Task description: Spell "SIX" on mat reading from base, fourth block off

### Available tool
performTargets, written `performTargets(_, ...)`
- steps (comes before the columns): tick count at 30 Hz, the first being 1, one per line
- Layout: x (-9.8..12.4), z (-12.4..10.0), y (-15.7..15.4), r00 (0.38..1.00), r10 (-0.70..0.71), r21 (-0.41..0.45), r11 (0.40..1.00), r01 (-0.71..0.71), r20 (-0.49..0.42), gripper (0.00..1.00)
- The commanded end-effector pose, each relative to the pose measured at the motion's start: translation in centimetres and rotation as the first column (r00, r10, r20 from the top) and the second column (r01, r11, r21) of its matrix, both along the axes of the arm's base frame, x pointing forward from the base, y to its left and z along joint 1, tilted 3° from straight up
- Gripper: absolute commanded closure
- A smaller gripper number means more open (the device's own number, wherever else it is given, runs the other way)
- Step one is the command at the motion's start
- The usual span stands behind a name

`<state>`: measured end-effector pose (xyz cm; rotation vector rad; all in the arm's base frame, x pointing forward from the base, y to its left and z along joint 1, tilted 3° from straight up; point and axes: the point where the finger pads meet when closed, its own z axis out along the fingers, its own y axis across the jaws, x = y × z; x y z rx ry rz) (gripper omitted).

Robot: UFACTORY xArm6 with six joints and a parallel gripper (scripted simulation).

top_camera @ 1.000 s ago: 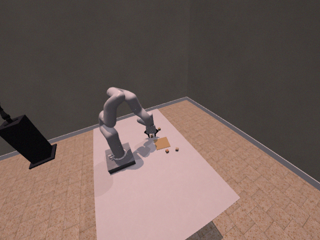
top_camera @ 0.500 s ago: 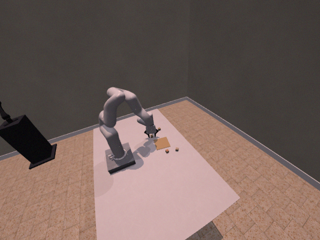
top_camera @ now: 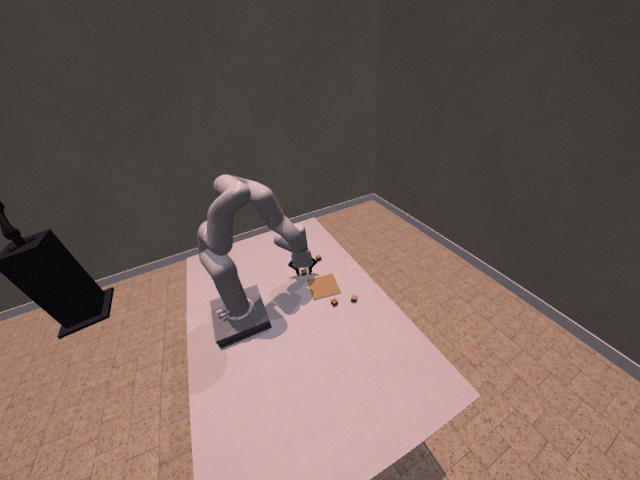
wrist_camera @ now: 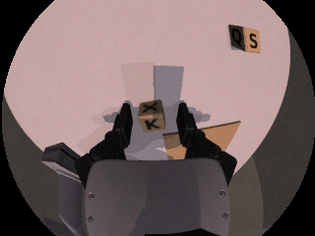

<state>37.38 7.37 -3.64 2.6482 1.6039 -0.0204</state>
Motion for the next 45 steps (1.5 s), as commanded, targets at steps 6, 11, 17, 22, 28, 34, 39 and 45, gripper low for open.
performTargets(6,0.14,0.1,0.03,1.0,0.0,0.001,1.0,0.0,0.003,0.58)
performTargets(11,0.14,0.1,0.03,1.0,0.0,0.001,1.0,0.0,0.003,0.58)
performTargets(17,0.14,0.1,0.03,1.0,0.0,0.001,1.0,0.0,0.003,0.58)
performTargets(22,0.14,0.1,0.03,1.0,0.0,0.001,1.0,0.0,0.003,0.58)
performTargets(28,0.14,0.1,0.03,1.0,0.0,0.001,1.0,0.0,0.003,0.79)
performTargets(34,0.14,0.1,0.03,1.0,0.0,0.001,1.0,0.0,0.003,0.79)
performTargets(39,0.14,0.1,0.03,1.0,0.0,0.001,1.0,0.0,0.003,0.79)
performTargets(45,0.14,0.1,0.03,1.0,0.0,0.001,1.0,0.0,0.003,0.79)
